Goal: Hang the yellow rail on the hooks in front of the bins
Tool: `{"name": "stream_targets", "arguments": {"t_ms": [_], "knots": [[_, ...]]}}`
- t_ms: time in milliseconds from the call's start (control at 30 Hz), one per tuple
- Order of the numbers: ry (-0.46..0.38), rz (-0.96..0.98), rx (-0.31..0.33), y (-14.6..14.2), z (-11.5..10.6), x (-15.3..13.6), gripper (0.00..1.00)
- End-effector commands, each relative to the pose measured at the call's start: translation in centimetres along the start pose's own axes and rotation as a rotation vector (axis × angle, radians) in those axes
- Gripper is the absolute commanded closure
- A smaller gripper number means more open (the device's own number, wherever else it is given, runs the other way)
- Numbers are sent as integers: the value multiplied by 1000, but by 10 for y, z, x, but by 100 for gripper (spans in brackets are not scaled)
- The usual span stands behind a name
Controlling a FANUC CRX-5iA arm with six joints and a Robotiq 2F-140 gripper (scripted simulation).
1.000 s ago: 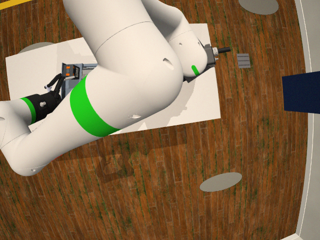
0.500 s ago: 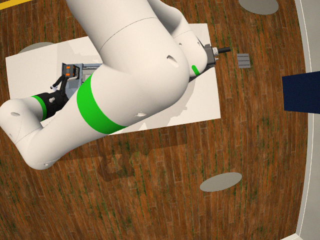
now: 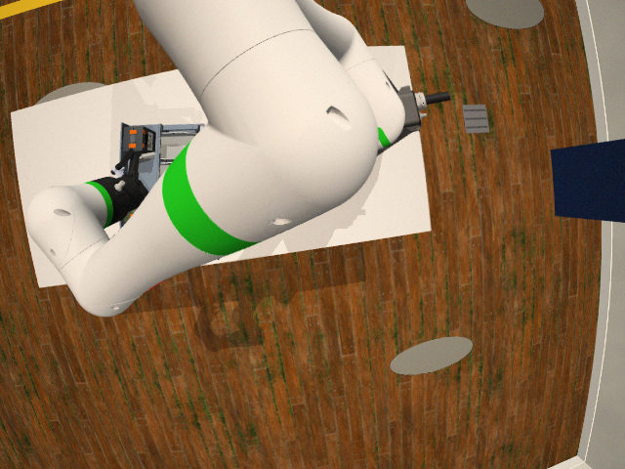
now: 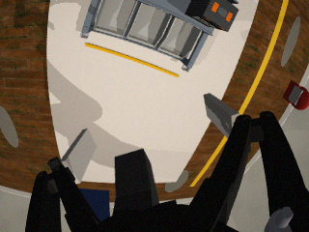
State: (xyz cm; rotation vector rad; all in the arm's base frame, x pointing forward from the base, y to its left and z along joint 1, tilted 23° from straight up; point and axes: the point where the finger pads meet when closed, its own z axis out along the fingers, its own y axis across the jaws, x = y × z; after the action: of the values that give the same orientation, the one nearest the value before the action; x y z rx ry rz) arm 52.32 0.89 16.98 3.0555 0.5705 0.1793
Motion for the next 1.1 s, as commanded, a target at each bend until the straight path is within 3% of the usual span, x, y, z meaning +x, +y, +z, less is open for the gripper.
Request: {"name": "stream_targets", "arguments": {"t_ms": [0, 100, 500, 667, 1067], "knots": [[25, -75, -7, -1, 20, 2, 0], [63, -188, -16, -2, 49, 6, 0], [63, -188, -16, -2, 49, 6, 0], [126, -378, -33, -5, 99, 11, 0], [126, -378, -33, -5, 99, 11, 0]]}}
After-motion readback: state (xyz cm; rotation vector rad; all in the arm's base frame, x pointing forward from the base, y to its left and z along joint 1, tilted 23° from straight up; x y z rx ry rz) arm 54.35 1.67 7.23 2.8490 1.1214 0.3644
